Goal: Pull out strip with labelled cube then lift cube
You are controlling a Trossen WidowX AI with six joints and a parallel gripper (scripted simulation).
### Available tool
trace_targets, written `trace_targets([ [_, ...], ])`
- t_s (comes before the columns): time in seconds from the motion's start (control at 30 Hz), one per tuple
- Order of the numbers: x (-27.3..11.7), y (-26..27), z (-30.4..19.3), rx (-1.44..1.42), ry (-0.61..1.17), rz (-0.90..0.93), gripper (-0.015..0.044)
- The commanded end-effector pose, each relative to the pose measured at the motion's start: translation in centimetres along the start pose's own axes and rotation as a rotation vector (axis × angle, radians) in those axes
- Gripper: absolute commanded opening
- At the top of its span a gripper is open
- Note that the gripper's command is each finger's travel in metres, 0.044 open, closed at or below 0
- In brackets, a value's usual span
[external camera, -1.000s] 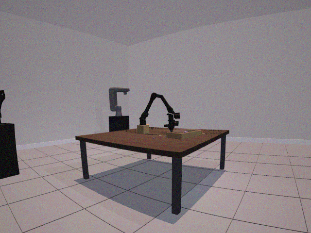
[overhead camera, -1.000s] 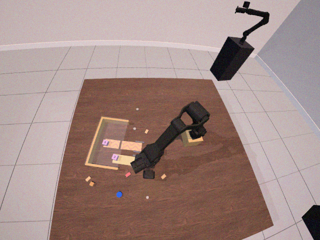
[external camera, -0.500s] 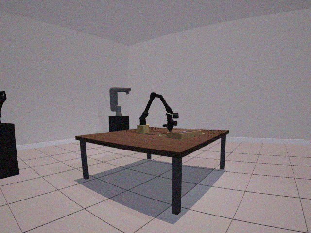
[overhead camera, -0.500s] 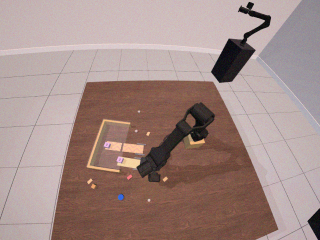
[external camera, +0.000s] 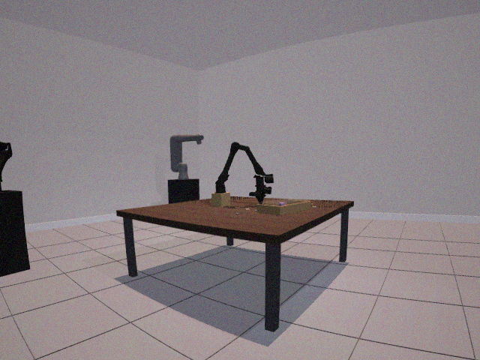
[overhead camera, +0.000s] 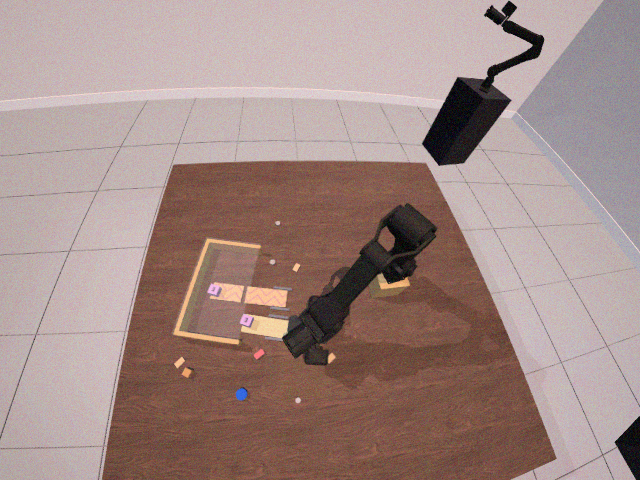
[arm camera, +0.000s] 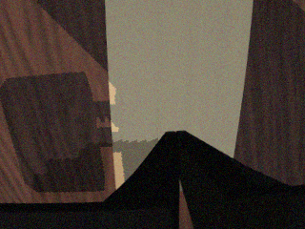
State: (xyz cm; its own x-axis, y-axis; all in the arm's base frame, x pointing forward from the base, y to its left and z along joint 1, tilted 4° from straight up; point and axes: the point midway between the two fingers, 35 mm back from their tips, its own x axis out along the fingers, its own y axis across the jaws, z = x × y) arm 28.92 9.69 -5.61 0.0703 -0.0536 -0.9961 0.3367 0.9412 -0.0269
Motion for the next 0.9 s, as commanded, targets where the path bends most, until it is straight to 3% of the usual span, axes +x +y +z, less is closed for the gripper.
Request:
trace_targets([
  [0.0, 0.4, -0.4, -1.6, -0.004, 0.030, -0.011, 0.0000],
  [0.87, 0.4, -0.3, -5.1, -0.004, 0.032, -0.011, 0.0000],
])
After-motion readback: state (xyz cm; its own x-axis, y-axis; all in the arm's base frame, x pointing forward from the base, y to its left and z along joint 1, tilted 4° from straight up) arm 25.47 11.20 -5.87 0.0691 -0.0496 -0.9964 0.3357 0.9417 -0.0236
